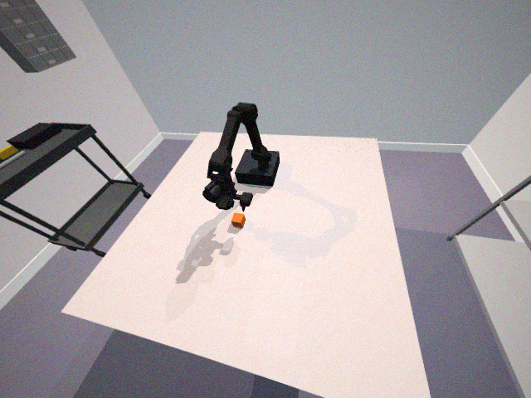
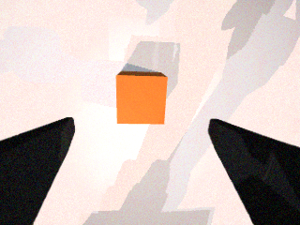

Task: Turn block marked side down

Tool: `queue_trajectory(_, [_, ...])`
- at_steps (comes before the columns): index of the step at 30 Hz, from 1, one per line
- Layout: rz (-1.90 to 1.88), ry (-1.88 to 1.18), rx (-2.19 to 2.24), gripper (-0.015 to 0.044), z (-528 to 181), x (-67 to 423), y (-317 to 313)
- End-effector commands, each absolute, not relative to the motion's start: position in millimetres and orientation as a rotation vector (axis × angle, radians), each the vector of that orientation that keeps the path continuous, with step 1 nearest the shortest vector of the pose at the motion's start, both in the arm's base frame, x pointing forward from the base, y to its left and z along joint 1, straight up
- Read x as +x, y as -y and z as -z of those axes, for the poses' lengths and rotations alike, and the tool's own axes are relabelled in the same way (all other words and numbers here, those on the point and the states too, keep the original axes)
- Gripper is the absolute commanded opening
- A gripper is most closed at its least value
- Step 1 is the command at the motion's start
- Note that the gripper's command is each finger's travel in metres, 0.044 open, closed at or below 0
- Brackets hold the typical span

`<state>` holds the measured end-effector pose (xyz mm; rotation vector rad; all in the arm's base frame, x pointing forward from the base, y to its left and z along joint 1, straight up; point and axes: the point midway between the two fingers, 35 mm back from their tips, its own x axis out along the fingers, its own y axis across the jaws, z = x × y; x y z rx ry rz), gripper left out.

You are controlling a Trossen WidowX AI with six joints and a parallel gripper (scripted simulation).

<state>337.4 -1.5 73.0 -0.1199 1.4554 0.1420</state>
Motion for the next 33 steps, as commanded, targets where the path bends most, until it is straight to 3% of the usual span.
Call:
queue_trajectory(1, [-0.134, -1.533, -0.130, 0.0440, -75.1, 339.0, 0.8])
queue_trajectory(33, [-0.135, -1.533, -0.130, 0.0440, -8.7, 341.5, 0.3])
